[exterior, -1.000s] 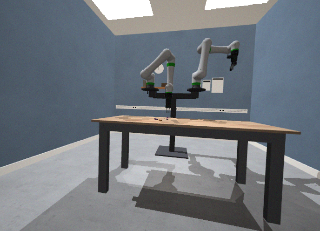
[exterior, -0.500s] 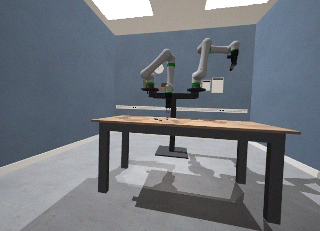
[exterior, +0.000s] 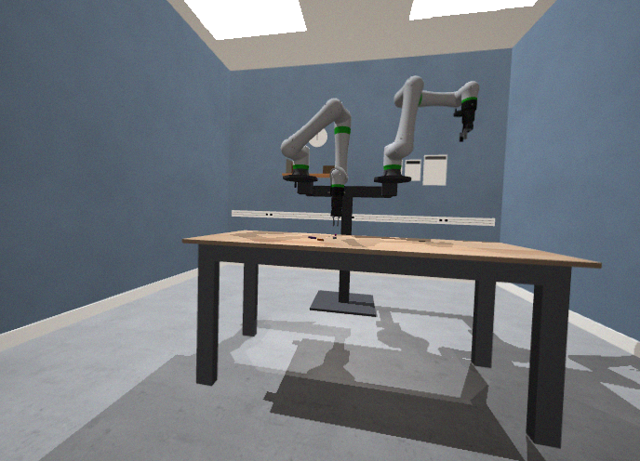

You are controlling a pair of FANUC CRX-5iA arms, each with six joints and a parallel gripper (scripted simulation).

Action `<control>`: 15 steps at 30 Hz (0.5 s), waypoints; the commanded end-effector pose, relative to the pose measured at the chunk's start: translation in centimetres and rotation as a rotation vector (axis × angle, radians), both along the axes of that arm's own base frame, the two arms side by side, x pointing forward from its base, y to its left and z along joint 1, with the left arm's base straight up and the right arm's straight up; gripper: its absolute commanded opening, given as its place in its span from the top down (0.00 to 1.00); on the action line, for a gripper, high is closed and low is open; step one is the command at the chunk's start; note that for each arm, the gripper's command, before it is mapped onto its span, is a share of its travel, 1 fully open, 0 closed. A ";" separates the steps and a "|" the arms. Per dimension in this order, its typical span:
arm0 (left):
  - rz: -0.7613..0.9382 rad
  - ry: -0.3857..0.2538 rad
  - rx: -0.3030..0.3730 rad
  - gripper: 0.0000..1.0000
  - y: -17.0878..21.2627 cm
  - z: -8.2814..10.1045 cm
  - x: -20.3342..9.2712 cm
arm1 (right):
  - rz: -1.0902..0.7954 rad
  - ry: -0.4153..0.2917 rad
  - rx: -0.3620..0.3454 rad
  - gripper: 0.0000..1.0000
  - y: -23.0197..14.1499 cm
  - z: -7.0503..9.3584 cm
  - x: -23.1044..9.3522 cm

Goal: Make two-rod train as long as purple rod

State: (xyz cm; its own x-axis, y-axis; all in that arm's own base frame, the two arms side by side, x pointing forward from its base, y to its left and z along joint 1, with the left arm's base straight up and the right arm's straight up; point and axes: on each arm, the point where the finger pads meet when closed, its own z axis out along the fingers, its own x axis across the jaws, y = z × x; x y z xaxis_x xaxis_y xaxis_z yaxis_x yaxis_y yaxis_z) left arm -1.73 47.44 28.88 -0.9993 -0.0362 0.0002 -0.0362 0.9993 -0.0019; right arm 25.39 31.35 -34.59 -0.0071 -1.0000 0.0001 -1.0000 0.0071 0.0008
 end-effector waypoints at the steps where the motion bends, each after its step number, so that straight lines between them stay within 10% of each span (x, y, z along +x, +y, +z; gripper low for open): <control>1: 0.000 0.000 0.002 0.00 0.0 0.1 0.0 | 0.000 -0.001 0.001 0.46 0.1 -0.3 0.0; 15: 0.000 0.000 0.002 0.00 0.0 0.1 0.0 | 0.000 -0.001 0.001 0.46 0.1 -2.3 0.1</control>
